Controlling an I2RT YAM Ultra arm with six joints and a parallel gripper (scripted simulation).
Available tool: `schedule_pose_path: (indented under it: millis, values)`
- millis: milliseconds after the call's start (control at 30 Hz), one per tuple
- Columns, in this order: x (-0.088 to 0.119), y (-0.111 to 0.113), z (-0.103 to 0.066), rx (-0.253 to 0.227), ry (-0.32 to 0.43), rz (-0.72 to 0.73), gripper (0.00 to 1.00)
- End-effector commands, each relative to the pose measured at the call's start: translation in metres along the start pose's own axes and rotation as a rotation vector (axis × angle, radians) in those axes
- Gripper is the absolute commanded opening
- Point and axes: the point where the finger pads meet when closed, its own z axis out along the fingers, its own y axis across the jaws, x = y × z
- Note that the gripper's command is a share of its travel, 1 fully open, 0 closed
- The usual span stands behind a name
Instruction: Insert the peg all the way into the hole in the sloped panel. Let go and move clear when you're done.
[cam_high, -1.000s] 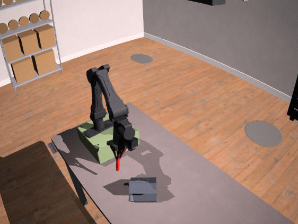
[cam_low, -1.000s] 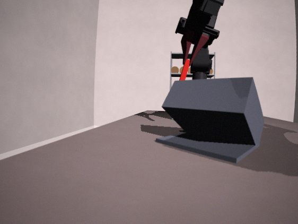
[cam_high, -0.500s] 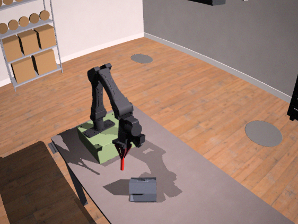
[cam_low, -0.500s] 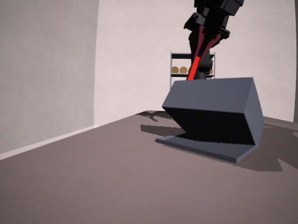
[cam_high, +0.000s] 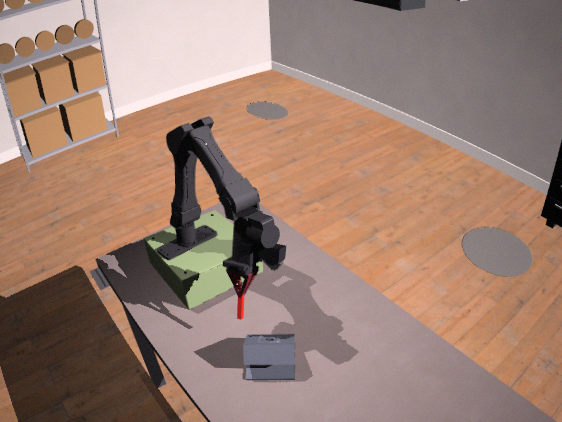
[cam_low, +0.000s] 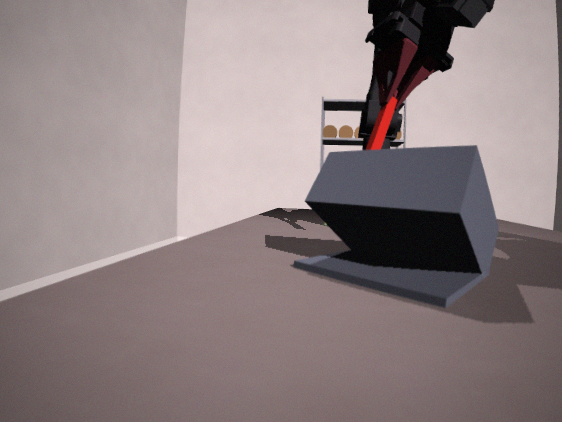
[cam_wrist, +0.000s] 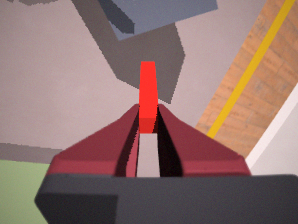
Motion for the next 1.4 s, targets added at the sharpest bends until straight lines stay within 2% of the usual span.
schedule_pose_path:
  millis: [0,800,1167,1267,1333,1367]
  values:
    - [-0.024,-0.014,-0.021,0.070,-0.087,-0.030,0.00]
    - [-0.056,0.010,-0.041,0.158,-0.149,-0.250,0.00]
    - [-0.072,0.023,-0.056,0.211,-0.189,-0.359,0.00]
    - [-0.072,0.024,-0.057,0.213,-0.190,-0.364,0.00]
    - [-0.061,0.028,-0.043,0.187,-0.146,-0.371,0.00]
    - [-0.062,0.028,-0.043,0.187,-0.146,-0.371,0.00]
